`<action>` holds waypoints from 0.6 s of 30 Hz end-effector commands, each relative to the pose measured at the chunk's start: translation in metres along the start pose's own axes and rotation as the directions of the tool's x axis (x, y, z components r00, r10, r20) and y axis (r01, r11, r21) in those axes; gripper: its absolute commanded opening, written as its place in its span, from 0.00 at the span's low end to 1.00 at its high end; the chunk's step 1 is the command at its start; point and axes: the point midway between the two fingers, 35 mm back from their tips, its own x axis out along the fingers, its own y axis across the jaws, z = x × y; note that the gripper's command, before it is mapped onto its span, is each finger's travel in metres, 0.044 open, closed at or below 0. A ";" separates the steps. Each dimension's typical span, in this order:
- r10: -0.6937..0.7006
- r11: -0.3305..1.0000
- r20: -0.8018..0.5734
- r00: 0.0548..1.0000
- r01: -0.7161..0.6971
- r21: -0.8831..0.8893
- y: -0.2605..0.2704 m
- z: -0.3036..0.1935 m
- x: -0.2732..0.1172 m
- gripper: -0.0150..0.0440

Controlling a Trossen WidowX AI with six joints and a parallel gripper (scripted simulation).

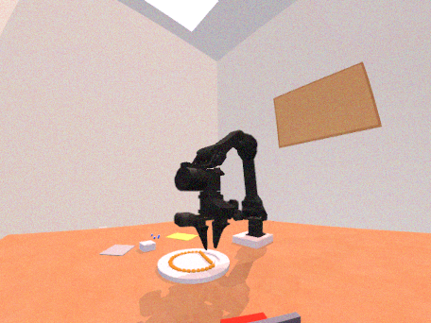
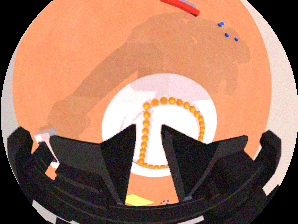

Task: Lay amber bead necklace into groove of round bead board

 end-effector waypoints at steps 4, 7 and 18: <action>0.000 1.000 0.000 1.000 0.000 -0.017 0.000 0.001 0.015 0.46; -0.004 1.000 0.002 1.000 0.004 -0.007 -0.001 0.001 0.007 0.46; -0.002 1.000 0.001 1.000 0.002 -0.012 -0.001 0.001 0.023 0.46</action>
